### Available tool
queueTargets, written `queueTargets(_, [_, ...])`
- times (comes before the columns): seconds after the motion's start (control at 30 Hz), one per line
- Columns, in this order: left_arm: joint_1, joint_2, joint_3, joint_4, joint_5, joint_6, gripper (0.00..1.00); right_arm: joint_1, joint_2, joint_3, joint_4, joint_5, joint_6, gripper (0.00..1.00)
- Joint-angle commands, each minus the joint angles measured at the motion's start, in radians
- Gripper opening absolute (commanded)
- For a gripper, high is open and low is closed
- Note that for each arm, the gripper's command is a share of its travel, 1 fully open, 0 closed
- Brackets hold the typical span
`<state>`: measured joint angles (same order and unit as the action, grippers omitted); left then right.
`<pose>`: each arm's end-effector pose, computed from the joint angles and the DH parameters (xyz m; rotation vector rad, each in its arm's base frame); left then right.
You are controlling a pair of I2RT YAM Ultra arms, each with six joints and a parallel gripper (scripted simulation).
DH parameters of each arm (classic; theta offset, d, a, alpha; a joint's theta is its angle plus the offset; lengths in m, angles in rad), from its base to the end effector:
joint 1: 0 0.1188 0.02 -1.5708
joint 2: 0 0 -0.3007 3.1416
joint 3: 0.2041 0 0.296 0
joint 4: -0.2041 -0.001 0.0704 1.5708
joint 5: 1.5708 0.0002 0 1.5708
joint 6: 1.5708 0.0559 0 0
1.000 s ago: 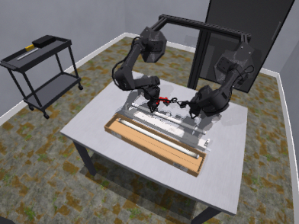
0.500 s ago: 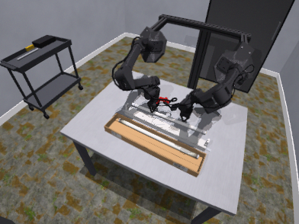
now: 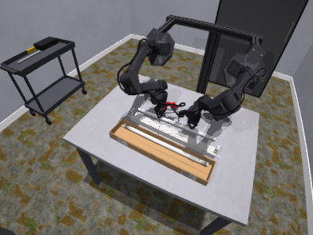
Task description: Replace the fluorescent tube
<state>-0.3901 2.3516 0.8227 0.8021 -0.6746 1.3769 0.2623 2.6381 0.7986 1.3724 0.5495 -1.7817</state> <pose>0.3733 -0.1147 -0.0306 1.6219 1.8222 1.2567 0.3643 0.0686 -0.0848 -1.7410 1.5289 -1.4345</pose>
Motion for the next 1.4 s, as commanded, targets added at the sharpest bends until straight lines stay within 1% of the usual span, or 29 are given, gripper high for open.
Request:
queueTargets(0.0, [-0.001,0.036,0.034,0.026,0.036,0.032,0.49,0.015,0.036,-0.007,-0.022,-0.022,-0.003,0.11])
queueTargets(0.1, [-0.007,0.034,0.027,0.012,0.028,0.02,0.49,0.015,0.036,-0.007,-0.022,-0.022,-0.003,0.11])
queueTargets(0.17, [0.022,0.058,0.059,0.036,0.048,0.046,0.49,0.015,0.036,-0.007,-0.022,-0.022,-0.003,0.11])
queueTargets(0.47, [0.056,0.131,0.136,0.047,0.079,0.079,0.49,0.015,0.036,-0.007,-0.022,-0.022,-0.003,0.11])
queueTargets(0.53, [0.041,0.106,0.1,0.017,0.069,0.068,0.49,0.015,0.036,-0.007,-0.022,-0.022,-0.003,0.11])
queueTargets(0.57, [0.039,0.112,0.089,0.029,0.069,0.068,0.11,0.015,0.036,-0.007,-0.022,-0.022,-0.003,0.11])
queueTargets(0.7, [0.041,0.107,0.102,0.028,0.069,0.065,0.11,0.015,0.036,-0.007,-0.022,-0.022,-0.003,0.11])
queueTargets(0.73, [0.039,0.112,0.088,0.024,0.069,0.068,0.11,0.015,0.034,-0.007,-0.022,-0.022,-0.002,0.11])
queueTargets(1.1, [0.039,0.112,0.088,0.024,0.069,0.068,0.11,0.015,0.036,-0.007,-0.022,-0.022,-0.002,0.11])
queueTargets(1.13, [0.039,0.112,0.088,0.024,0.069,0.068,0.11,0.015,0.036,-0.007,-0.022,-0.022,-0.002,0.49])
queueTargets(1.37, [0.039,0.112,0.088,0.024,0.069,0.068,0.11,0.015,0.036,-0.007,-0.022,-0.022,-0.002,0.49])
